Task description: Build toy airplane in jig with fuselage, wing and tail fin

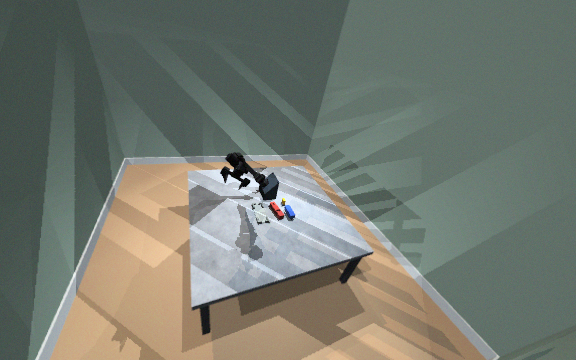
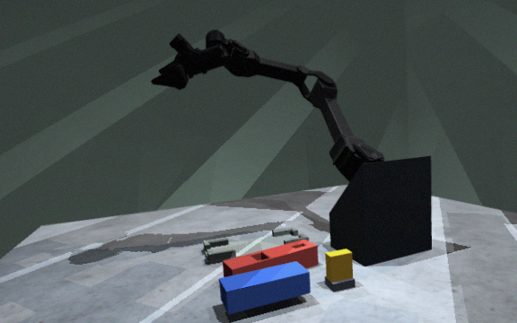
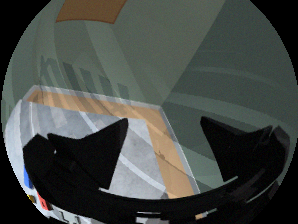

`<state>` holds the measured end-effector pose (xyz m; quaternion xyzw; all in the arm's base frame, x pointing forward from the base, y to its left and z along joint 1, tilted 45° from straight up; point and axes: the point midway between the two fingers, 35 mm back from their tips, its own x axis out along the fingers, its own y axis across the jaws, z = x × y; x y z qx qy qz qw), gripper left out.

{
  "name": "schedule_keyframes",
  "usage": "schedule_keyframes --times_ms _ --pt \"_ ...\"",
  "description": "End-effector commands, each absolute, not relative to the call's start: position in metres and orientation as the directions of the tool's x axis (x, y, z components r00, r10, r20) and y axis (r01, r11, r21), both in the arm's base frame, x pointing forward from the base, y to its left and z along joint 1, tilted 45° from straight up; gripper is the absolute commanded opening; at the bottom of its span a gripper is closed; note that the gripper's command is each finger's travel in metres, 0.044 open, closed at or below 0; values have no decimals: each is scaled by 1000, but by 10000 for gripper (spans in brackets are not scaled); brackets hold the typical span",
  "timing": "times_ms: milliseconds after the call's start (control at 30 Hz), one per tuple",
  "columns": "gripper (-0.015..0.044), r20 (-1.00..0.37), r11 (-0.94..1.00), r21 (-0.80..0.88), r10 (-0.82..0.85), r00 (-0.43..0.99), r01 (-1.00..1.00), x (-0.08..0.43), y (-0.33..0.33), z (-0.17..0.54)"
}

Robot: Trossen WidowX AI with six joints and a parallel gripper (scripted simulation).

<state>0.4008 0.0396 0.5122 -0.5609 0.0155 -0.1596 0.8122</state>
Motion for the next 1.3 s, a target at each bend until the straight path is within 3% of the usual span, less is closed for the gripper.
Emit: schedule_keyframes --times_ms 0,333,700,900,1067,1267 --pt "440 -33 426 -901 -247 969 78 427 64 445" --pt "440 -423 600 -770 -224 878 -217 442 110 293" --pt "440 -747 721 -598 -344 568 -350 387 134 129" --pt "440 -799 737 -594 -493 345 -323 330 125 60" --pt "440 -745 694 -665 -643 177 -277 278 107 24" --pt "440 -718 672 -691 -682 141 -265 265 102 18"
